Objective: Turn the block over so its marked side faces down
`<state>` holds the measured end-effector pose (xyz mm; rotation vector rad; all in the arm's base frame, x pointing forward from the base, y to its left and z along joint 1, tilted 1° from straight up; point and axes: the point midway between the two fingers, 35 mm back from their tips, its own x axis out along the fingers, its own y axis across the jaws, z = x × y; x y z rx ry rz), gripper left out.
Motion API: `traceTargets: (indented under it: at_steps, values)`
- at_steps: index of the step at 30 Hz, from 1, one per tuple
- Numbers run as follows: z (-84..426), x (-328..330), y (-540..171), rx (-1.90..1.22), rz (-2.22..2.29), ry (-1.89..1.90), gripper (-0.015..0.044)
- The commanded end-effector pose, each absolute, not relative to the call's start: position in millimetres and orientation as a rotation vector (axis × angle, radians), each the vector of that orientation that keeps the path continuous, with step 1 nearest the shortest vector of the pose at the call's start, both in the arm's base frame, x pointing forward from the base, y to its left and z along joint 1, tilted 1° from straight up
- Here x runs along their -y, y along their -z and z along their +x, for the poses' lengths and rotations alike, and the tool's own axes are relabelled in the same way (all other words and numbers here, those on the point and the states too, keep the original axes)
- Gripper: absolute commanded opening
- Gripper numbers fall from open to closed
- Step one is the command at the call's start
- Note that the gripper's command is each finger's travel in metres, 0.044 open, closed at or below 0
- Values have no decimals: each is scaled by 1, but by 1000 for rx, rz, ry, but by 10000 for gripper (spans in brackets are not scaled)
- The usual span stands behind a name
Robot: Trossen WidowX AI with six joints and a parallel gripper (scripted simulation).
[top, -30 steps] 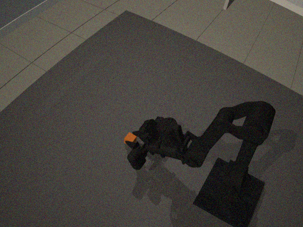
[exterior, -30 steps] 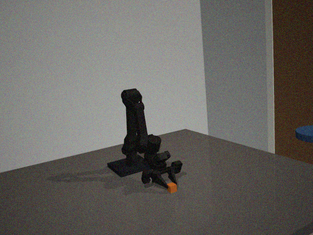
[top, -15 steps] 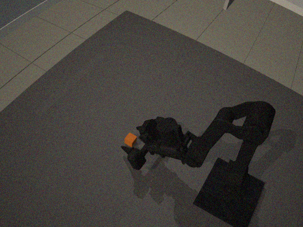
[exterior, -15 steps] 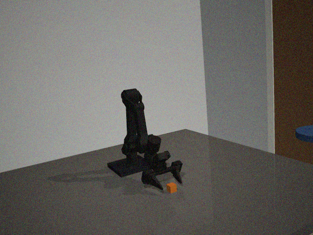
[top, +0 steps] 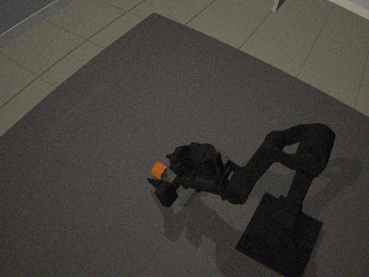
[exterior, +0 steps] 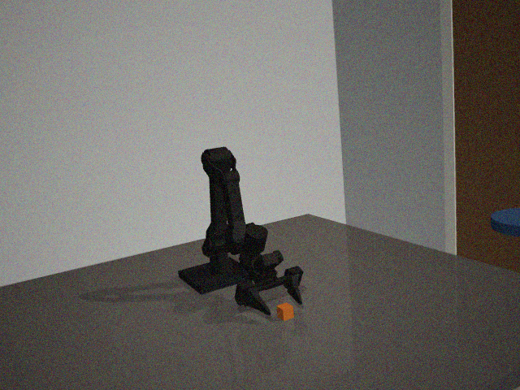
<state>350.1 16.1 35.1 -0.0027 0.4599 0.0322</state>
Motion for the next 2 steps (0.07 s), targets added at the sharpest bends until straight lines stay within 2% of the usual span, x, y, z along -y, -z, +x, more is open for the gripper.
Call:
traceTargets:
  at_steps: [1,2]
  values:
    - [350,-15,-35,-460,-9,-30,440]
    - [350,-15,-35,-460,-9,-30,440]
